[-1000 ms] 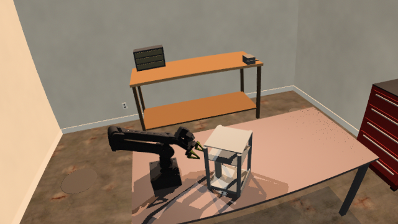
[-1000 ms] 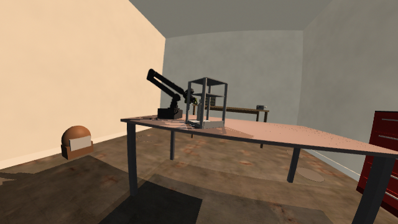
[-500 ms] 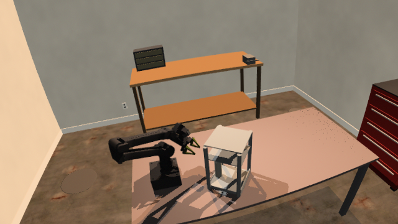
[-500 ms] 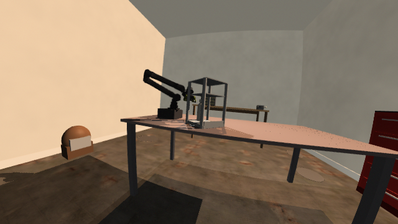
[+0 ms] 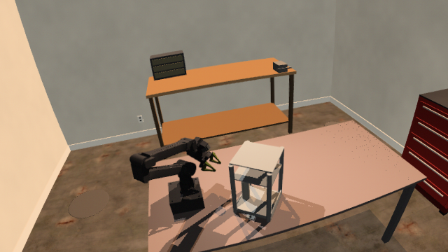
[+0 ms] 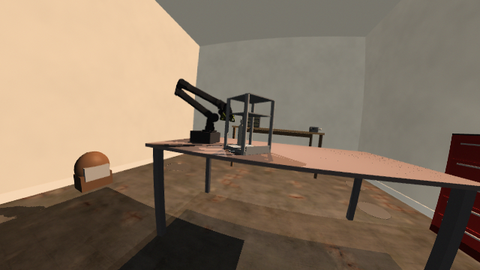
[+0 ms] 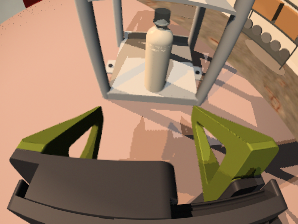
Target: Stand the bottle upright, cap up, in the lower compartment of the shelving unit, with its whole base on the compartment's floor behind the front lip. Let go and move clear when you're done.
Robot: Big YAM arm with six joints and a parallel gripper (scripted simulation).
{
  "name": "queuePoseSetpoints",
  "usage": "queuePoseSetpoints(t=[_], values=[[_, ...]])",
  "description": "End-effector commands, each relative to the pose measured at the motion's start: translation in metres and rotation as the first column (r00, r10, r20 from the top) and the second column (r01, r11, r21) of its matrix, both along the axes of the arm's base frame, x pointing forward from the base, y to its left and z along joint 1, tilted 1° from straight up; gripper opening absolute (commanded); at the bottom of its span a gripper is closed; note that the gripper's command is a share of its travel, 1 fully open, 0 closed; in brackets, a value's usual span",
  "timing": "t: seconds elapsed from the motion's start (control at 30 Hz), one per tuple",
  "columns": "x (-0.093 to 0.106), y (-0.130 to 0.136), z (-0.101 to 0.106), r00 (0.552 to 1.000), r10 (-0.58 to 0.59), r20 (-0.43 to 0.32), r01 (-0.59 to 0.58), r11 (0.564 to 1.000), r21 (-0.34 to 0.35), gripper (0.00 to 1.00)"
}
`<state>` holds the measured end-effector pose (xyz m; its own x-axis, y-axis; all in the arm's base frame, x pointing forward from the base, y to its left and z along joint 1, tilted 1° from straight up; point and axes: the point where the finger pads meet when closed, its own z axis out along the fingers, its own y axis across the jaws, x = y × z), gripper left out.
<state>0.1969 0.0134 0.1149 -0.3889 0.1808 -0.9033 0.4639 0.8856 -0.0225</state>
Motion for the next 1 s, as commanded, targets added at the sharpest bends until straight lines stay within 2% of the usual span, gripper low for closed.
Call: queuePoseSetpoints(t=[0.0, 0.3, 0.57, 0.97], values=[[-0.003, 0.011, 0.019, 0.997, -0.062, 0.044, 0.058, 0.996, 0.069, 0.81], [-0.006, 0.012, 0.019, 0.997, -0.061, 0.043, 0.058, 0.996, 0.067, 0.81], [-0.01, 0.005, 0.009, 0.998, -0.06, 0.03, 0.059, 0.997, 0.041, 0.81], [-0.011, 0.002, 0.005, 0.998, -0.062, 0.025, 0.061, 0.998, 0.032, 0.81]])
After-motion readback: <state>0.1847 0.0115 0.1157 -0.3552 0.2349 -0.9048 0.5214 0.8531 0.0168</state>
